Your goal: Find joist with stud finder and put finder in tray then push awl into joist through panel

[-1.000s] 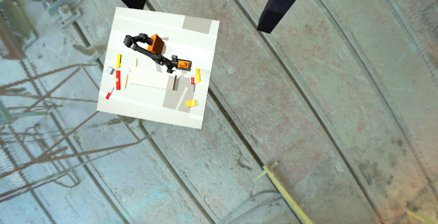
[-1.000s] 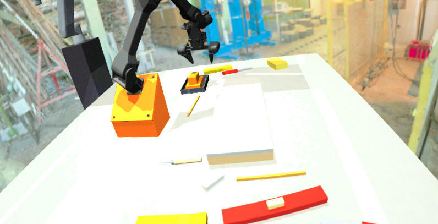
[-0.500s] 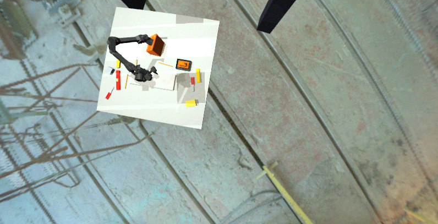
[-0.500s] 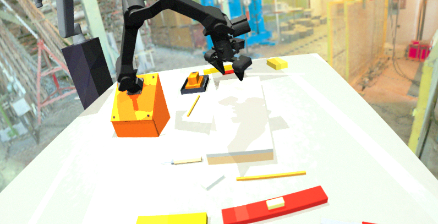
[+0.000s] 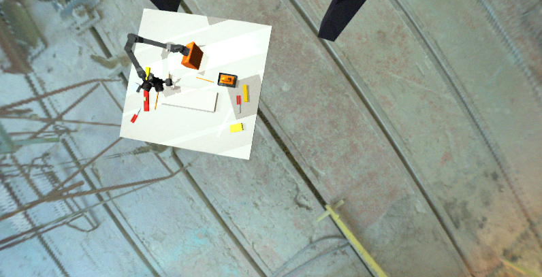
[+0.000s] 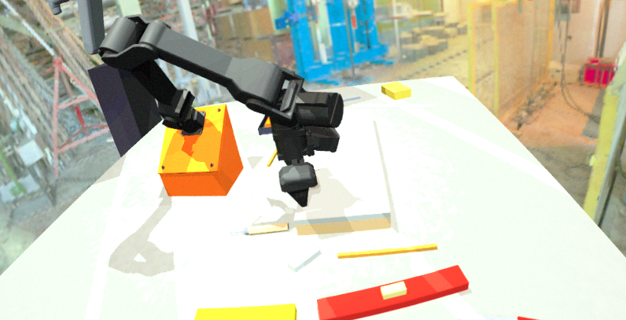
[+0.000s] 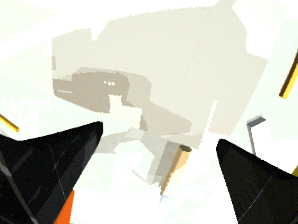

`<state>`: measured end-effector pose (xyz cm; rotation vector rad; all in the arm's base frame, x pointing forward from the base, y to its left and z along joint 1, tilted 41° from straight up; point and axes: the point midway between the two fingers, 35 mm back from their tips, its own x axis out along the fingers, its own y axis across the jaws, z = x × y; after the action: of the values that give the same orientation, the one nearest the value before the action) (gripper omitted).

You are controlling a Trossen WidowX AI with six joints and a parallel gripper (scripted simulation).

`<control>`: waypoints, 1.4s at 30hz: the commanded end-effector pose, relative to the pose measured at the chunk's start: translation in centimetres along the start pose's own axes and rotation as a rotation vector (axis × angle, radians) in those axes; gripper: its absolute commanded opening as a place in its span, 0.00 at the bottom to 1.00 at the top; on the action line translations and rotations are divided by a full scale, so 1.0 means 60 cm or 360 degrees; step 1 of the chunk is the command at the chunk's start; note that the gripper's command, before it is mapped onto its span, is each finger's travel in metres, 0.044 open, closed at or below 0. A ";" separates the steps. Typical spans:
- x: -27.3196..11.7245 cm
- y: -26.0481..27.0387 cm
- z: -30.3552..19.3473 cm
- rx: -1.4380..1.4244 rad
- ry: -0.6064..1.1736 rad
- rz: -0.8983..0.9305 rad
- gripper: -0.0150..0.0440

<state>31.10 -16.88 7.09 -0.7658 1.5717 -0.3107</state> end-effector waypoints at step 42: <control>0.077 -0.058 -0.091 0.0179 0.0126 -0.0070 1.00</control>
<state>27.13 -23.45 7.30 -0.7099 1.5872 -0.4743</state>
